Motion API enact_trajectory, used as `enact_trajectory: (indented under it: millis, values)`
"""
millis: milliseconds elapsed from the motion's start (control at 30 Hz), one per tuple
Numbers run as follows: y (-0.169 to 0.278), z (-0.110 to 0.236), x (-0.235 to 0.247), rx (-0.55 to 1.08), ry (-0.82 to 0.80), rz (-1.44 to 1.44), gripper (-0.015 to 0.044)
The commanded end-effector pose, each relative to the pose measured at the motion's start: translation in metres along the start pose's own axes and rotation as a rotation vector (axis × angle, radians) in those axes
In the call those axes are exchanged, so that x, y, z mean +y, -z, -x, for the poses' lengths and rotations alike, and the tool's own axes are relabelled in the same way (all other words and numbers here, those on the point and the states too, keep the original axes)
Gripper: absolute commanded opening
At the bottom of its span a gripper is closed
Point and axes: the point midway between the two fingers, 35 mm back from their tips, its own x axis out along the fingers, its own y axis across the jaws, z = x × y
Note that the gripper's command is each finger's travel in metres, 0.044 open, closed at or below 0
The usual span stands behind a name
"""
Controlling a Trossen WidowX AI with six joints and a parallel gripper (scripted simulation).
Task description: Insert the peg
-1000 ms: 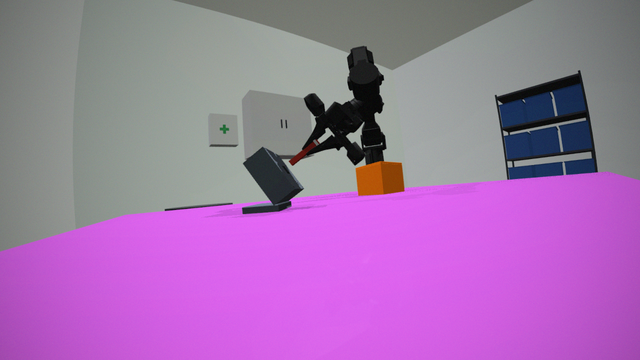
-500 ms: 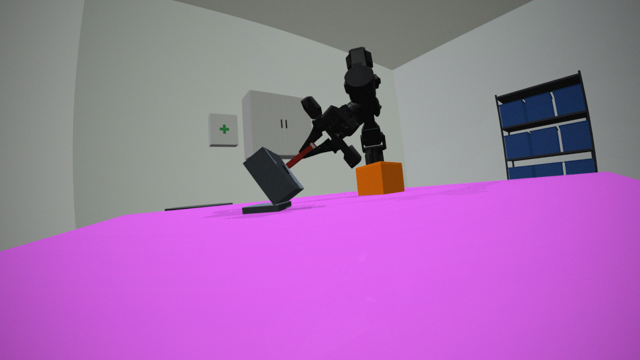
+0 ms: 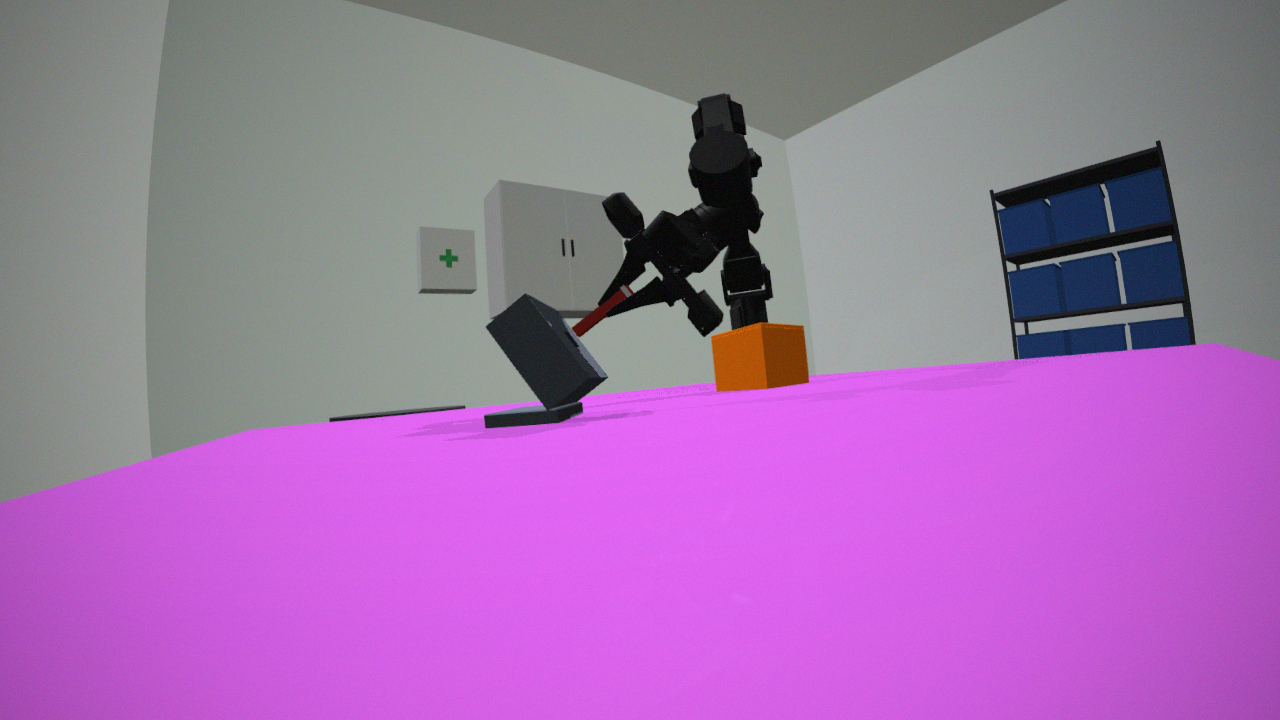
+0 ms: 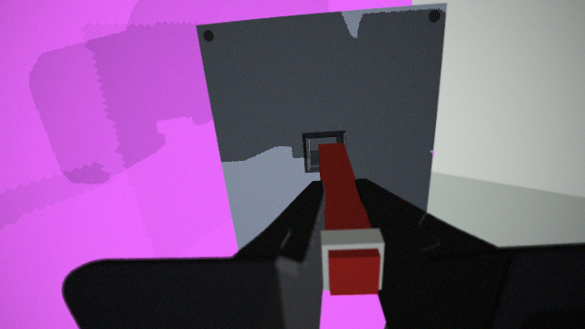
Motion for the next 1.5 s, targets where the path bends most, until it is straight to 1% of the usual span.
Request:
enact_trajectory:
  millis: [0,1467]
  values:
    - [0.001,0.000,0.001,-0.001,0.000,-0.005,0.0000]
    - [0.002,-0.013,0.003,-0.001,0.001,-0.005,0.0000]
